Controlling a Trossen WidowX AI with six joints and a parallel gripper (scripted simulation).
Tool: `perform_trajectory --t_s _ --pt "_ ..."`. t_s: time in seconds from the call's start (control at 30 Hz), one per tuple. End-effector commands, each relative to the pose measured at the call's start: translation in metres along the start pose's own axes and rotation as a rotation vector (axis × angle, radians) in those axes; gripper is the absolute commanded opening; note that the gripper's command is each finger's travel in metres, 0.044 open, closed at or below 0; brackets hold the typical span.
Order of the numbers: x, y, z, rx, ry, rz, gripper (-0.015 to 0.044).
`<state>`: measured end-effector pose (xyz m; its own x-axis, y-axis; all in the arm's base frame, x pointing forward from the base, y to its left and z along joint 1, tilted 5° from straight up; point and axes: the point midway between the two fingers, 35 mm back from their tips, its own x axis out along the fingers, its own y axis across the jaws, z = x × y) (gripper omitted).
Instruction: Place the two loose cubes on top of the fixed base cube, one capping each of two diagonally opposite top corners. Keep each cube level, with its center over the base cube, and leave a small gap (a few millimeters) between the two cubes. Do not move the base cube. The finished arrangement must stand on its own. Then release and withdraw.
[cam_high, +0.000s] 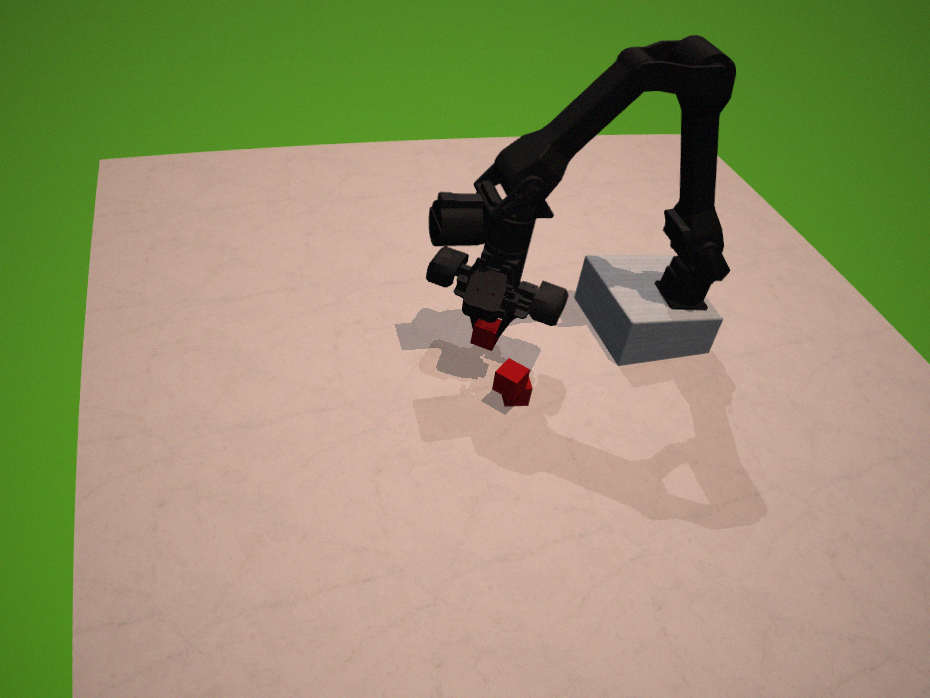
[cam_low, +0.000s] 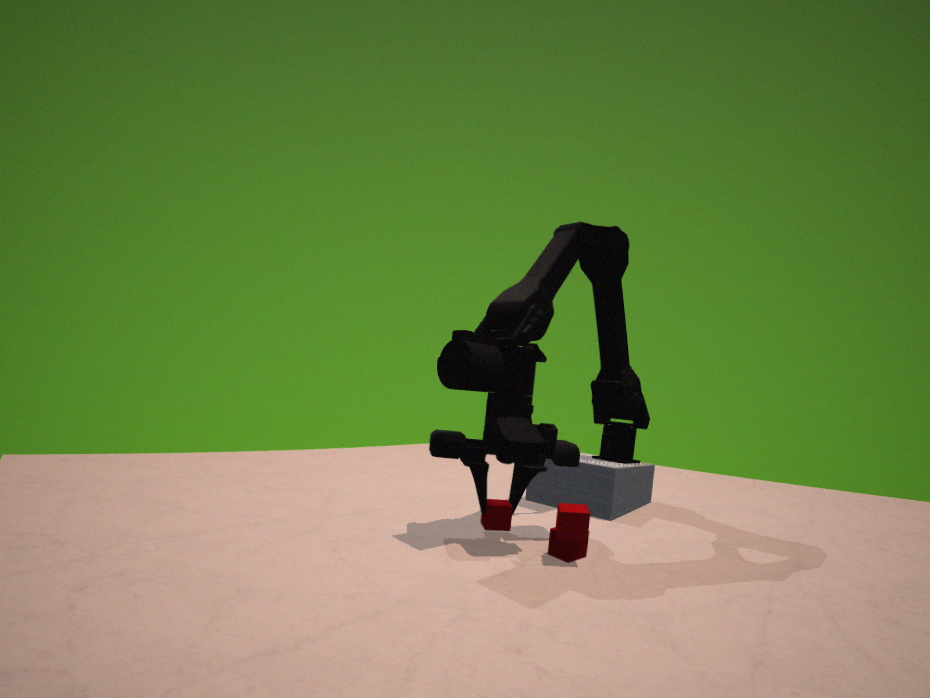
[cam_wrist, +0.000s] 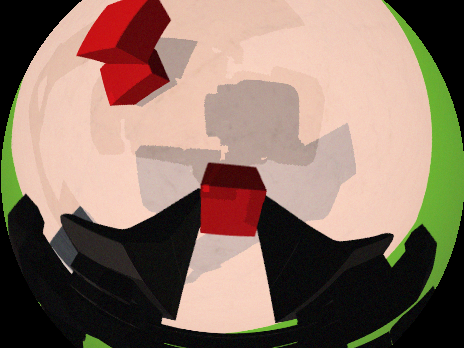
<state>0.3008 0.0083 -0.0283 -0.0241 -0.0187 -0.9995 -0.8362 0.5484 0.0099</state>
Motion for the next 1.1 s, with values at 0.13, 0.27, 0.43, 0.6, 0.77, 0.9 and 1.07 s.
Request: perform_trajectory --t_s 0.13,0.27,0.43,0.6,0.77,0.9,1.07 --pt "-0.015 -0.005 0.003 -0.003 -0.007 -0.013 0.0105" --pt "-0.020 -0.005 0.003 -0.003 -0.007 -0.010 0.0105" --pt "-0.026 -0.005 0.003 -0.002 -0.005 -0.006 0.0105" --pt "-0.033 -0.005 0.003 -0.002 -0.004 -0.002 0.0105" --pt "-0.040 -0.005 0.003 -0.002 -0.003 0.001 0.0105" --pt "-0.045 -0.005 0.003 -0.001 -0.002 0.005 0.0105" --pt "-0.052 -0.004 0.003 -0.001 -0.001 0.009 0.0105"
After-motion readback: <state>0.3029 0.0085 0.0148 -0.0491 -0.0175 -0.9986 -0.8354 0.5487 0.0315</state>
